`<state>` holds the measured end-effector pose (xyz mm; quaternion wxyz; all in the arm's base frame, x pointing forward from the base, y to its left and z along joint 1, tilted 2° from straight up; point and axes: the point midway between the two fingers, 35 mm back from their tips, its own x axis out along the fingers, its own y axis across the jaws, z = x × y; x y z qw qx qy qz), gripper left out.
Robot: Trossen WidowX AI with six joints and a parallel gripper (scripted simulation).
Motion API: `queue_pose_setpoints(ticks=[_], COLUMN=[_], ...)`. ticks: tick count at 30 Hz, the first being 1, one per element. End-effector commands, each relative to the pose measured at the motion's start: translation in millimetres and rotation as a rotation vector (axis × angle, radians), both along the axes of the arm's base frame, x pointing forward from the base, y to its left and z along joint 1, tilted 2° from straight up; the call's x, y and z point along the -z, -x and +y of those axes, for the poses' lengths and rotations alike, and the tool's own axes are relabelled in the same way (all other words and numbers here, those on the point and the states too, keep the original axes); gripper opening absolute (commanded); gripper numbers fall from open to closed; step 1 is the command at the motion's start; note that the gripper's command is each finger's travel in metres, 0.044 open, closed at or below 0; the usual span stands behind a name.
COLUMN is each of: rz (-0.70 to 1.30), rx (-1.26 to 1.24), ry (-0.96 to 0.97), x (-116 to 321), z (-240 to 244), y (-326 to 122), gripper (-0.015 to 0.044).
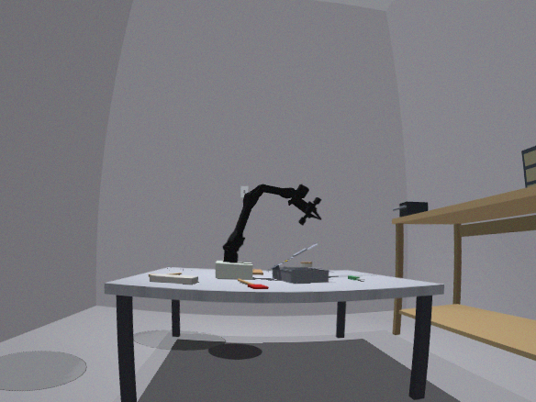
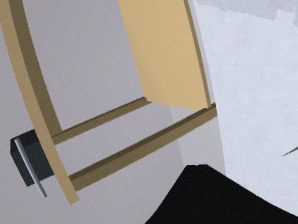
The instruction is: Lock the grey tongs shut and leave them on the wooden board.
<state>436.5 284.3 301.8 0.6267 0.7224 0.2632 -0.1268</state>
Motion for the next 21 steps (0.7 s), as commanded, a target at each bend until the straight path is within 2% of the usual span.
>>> queue_pose_setpoints(ticks=[1,9,16,21], rz=[0.115,0.395,0.606,0.647], rx=[0.113,0.411,0.663,0.722], ry=[-0.013,-0.067,-0.165,-0.185], x=[25,81,117,126], z=[-51,-179,-271,-294], y=[-20,-37,-22,-15], gripper=[-0.0150,-0.0150,-0.0150,-0.0150])
